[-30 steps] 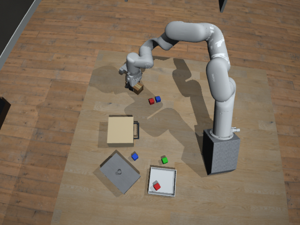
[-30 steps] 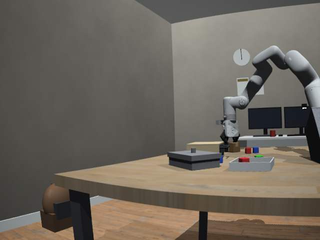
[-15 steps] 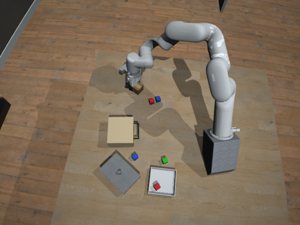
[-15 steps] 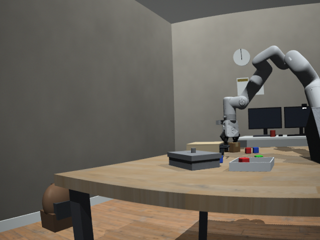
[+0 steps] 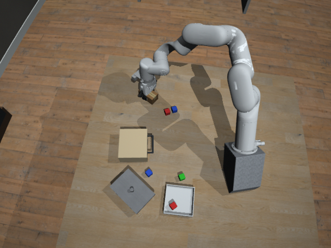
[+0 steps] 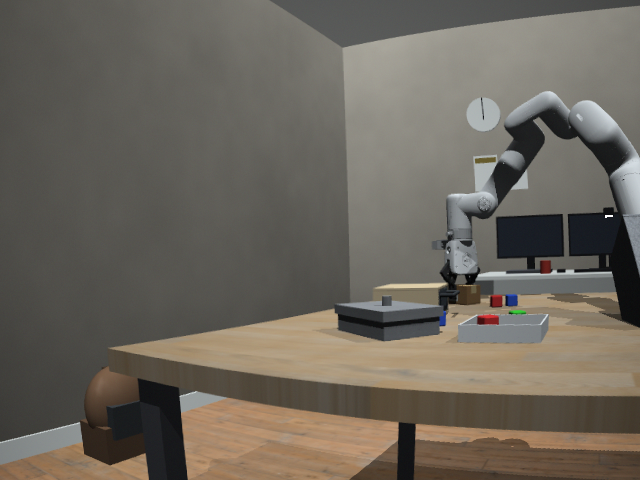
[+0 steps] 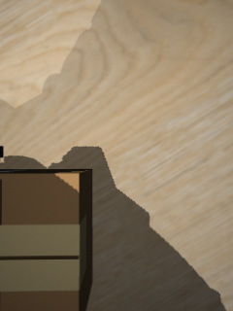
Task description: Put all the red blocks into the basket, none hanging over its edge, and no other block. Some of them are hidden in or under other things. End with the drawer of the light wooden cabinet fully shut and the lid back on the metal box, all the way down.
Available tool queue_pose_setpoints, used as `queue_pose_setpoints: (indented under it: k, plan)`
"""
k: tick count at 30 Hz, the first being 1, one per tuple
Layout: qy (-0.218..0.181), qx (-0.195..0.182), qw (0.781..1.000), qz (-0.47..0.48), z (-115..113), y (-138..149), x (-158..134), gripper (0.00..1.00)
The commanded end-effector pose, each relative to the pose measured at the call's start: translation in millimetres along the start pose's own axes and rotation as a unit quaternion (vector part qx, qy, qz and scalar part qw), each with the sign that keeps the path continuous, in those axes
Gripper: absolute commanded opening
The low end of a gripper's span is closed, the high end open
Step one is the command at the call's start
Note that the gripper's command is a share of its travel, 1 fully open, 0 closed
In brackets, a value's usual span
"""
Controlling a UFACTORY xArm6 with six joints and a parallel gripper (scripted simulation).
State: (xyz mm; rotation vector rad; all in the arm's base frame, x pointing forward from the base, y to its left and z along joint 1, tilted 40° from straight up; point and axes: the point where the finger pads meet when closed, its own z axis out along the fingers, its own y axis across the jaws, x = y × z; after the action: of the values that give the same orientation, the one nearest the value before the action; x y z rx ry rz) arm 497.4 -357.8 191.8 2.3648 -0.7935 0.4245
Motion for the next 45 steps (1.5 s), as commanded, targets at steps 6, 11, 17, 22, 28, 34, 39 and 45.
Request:
queue_pose_setpoints:
  k: [6, 11, 17, 22, 28, 34, 39, 45]
  plan:
    - [0.002, 0.000, 1.000, 0.000, -2.0, 0.0, 1.7, 0.73]
    - [0.002, 0.000, 1.000, 0.000, -5.4, 0.0, 1.7, 0.73]
    - [0.002, 0.000, 1.000, 0.000, -14.2, 0.0, 1.6, 0.73]
    - [0.002, 0.000, 1.000, 0.000, -25.5, 0.0, 1.6, 0.73]
    - [0.002, 0.000, 1.000, 0.000, -49.4, 0.0, 1.5, 0.73]
    - [0.002, 0.000, 1.000, 0.000, -74.4, 0.0, 1.4, 0.73]
    - [0.002, 0.000, 1.000, 0.000, -94.5, 0.1, 1.3, 0.73]
    - [0.002, 0.000, 1.000, 0.000, -120.8, 0.1, 1.2, 0.73]
